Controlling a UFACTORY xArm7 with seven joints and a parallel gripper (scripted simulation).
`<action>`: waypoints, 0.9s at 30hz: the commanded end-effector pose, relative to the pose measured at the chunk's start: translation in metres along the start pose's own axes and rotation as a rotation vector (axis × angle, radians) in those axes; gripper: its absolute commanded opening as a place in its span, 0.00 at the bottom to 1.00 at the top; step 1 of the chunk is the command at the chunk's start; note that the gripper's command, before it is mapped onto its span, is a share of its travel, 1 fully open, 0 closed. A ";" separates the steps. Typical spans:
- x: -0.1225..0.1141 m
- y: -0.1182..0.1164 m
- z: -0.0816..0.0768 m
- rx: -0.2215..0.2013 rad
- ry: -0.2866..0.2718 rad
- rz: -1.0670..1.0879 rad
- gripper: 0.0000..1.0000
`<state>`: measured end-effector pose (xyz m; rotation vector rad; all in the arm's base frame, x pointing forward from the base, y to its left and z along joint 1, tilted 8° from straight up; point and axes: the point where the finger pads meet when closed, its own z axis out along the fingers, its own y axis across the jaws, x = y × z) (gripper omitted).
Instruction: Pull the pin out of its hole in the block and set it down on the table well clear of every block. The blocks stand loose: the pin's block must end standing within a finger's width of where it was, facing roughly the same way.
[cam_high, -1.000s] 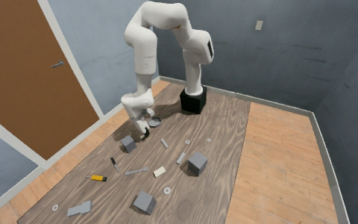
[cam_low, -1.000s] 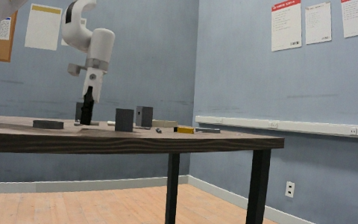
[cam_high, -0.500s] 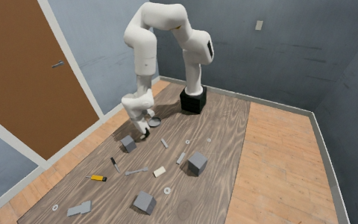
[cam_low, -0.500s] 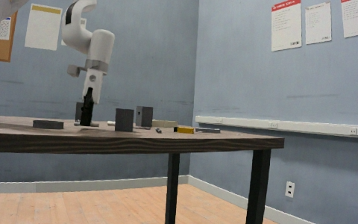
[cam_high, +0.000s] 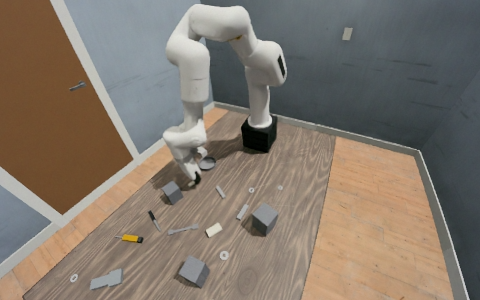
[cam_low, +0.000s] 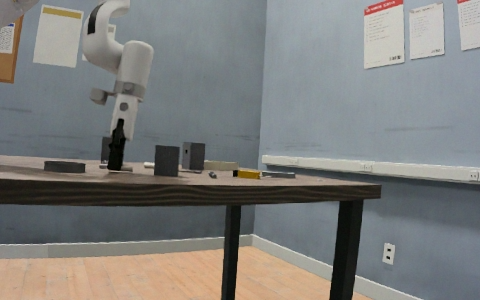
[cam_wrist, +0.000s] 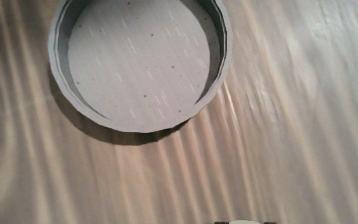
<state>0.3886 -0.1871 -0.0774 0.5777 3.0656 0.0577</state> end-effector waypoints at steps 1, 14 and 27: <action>-0.002 0.000 0.001 0.000 -0.004 0.000 0.00; -0.002 0.000 0.002 0.000 -0.004 0.000 0.00; -0.002 0.000 0.002 -0.001 -0.004 0.000 0.23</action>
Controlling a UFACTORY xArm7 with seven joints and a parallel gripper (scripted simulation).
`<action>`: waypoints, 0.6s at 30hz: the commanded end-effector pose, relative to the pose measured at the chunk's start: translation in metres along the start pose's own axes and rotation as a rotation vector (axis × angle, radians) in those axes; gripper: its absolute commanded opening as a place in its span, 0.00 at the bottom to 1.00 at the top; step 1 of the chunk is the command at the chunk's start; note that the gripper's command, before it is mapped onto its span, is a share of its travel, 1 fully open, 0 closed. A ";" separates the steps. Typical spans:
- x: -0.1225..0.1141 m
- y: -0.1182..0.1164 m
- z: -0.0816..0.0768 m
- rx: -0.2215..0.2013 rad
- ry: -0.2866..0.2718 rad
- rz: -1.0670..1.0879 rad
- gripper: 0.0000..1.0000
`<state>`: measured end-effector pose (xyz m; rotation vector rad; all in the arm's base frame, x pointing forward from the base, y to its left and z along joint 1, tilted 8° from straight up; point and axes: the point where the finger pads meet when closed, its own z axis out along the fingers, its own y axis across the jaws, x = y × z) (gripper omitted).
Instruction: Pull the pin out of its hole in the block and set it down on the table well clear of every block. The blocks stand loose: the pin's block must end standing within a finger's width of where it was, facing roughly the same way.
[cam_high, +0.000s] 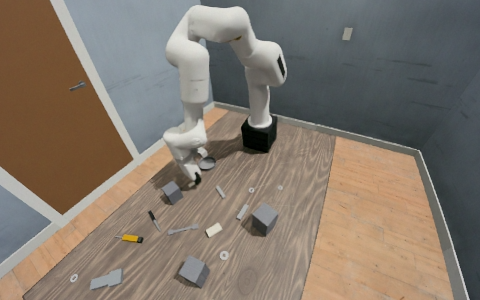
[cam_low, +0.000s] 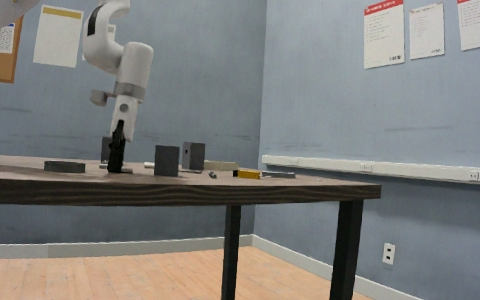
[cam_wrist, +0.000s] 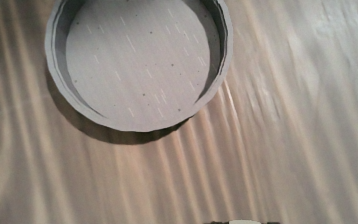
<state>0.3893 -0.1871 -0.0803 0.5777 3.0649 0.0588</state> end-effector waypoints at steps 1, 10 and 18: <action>-0.001 0.000 -0.001 0.000 -0.004 0.000 0.30; -0.001 0.000 -0.001 0.000 -0.004 0.000 0.39; -0.001 0.000 -0.004 -0.001 -0.004 0.001 0.39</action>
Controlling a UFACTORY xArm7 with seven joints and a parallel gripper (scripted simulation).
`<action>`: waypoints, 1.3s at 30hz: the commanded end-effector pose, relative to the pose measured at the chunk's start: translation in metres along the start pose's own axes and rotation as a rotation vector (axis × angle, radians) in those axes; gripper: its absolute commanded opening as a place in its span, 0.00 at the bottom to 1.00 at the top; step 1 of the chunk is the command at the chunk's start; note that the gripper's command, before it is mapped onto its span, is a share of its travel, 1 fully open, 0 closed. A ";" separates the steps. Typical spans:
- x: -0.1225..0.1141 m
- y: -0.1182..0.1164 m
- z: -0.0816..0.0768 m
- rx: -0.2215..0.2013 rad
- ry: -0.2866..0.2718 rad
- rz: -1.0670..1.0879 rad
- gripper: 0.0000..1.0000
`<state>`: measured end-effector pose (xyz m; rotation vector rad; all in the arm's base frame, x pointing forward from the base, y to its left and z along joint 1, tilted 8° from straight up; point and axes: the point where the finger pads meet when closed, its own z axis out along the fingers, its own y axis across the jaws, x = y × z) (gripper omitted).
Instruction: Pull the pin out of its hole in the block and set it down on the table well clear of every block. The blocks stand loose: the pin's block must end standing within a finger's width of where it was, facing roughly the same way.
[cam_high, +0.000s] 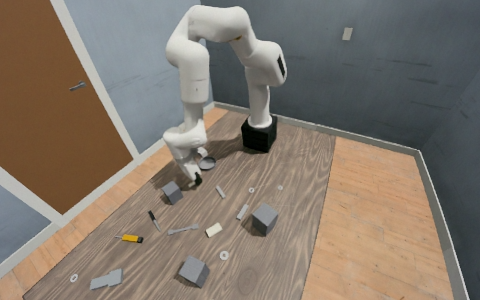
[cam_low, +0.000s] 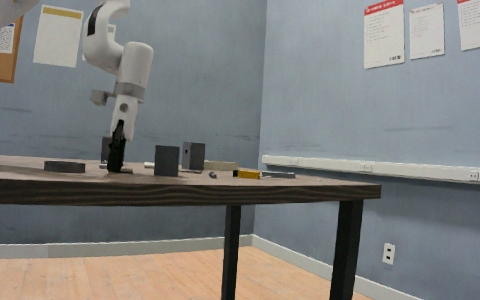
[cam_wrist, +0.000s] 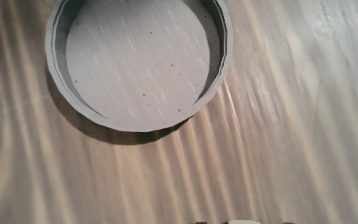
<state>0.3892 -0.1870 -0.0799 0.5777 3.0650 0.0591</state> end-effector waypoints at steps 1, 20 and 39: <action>-0.001 0.000 -0.006 -0.002 -0.004 0.001 0.39; 0.000 0.001 -0.017 -0.006 -0.005 0.002 0.39; 0.007 0.004 -0.039 -0.013 0.004 0.002 0.39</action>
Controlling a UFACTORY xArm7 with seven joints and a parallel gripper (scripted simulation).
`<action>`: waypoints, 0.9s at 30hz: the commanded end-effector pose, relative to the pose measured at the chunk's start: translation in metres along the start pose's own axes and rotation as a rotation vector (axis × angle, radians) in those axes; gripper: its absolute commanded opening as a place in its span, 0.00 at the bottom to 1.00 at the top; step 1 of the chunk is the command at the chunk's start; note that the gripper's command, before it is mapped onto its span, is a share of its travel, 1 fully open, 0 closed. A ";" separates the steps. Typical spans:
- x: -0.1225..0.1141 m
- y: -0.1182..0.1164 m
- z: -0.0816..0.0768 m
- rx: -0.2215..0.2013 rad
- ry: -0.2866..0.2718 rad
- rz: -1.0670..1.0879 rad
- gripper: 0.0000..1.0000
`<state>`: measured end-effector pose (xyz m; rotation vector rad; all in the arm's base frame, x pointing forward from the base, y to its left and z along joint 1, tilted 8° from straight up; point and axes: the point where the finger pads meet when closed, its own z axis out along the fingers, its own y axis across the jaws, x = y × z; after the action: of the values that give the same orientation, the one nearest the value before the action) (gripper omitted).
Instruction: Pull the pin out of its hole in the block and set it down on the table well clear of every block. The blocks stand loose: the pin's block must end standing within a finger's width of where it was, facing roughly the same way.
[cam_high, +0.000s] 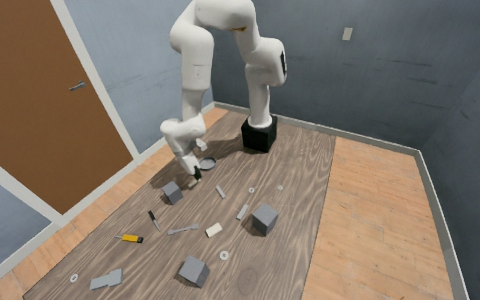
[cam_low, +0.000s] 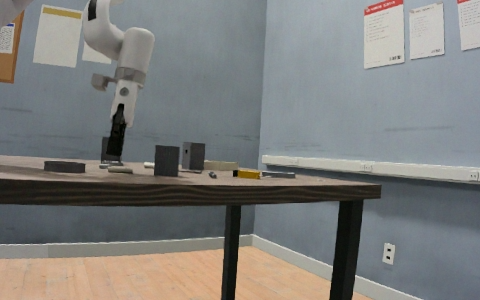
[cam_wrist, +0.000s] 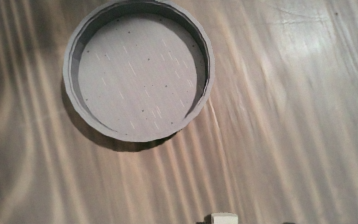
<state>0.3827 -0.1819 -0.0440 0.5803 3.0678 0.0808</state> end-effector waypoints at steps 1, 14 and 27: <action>-0.001 0.000 -0.004 0.000 -0.002 0.000 0.39; -0.002 -0.002 -0.012 0.007 -0.008 0.000 0.39; -0.002 -0.002 -0.013 0.007 -0.008 0.000 0.39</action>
<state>0.3825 -0.1846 -0.0326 0.5793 3.0654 0.0687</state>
